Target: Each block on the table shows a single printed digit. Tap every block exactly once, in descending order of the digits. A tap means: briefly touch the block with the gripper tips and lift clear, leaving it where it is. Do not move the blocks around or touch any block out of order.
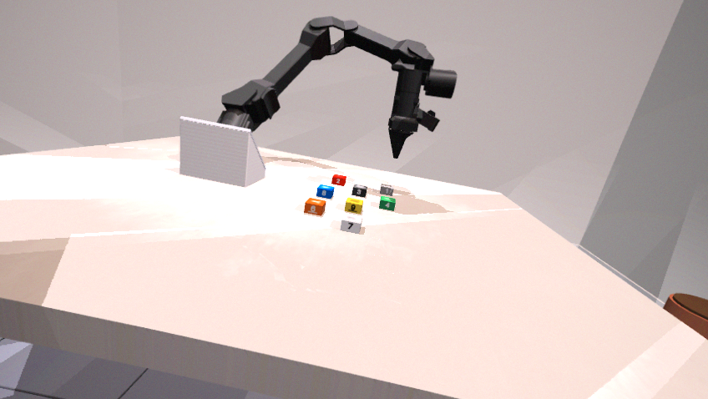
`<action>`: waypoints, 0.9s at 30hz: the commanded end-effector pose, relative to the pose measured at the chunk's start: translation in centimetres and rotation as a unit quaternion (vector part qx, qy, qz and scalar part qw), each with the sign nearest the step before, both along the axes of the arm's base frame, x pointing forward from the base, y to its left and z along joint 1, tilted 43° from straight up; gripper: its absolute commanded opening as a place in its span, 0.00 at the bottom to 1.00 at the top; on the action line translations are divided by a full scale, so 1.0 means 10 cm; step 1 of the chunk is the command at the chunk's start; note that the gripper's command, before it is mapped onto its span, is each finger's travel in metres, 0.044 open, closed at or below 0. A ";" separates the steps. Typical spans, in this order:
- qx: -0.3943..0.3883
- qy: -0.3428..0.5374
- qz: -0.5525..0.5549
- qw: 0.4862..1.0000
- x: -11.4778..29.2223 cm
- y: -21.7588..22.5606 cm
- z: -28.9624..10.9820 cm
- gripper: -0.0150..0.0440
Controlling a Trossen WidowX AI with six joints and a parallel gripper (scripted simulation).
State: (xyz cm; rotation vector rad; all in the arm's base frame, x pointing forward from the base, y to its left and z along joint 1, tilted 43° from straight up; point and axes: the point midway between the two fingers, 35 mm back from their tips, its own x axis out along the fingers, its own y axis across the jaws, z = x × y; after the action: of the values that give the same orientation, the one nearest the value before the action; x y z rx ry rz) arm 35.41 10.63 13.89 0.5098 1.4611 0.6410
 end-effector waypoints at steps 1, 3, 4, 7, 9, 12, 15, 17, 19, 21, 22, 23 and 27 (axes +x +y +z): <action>0.005 0.012 0.005 1.000 -0.07 0.32 -0.32 0.29; 0.005 0.012 0.005 1.000 -0.07 0.32 -0.32 0.29; 0.005 0.012 0.005 1.000 -0.07 0.32 -0.32 0.29; 0.005 0.012 0.005 1.000 -0.07 0.33 -0.33 0.29; 0.005 0.012 0.005 1.000 -0.07 0.35 -0.35 0.29; 0.005 0.012 0.005 1.000 -0.07 0.38 -0.38 0.29; 0.005 0.012 0.005 1.000 -0.07 0.41 -0.42 0.29; 0.005 0.012 0.005 1.000 -0.07 0.43 -0.44 0.29; 0.005 0.012 0.005 1.000 -0.07 0.45 -0.46 0.29; 0.005 0.012 0.005 1.000 -0.08 0.48 -0.49 0.29; 0.005 0.012 0.005 1.000 -0.08 0.49 -0.50 0.29; 0.005 0.012 0.005 1.000 -0.08 0.50 -0.51 0.29; 0.005 0.012 0.005 1.000 -0.08 0.53 -0.54 0.29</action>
State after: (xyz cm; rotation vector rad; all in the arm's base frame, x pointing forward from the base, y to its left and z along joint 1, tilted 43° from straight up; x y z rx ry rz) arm 34.74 15.53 8.92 0.5140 1.4784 0.6546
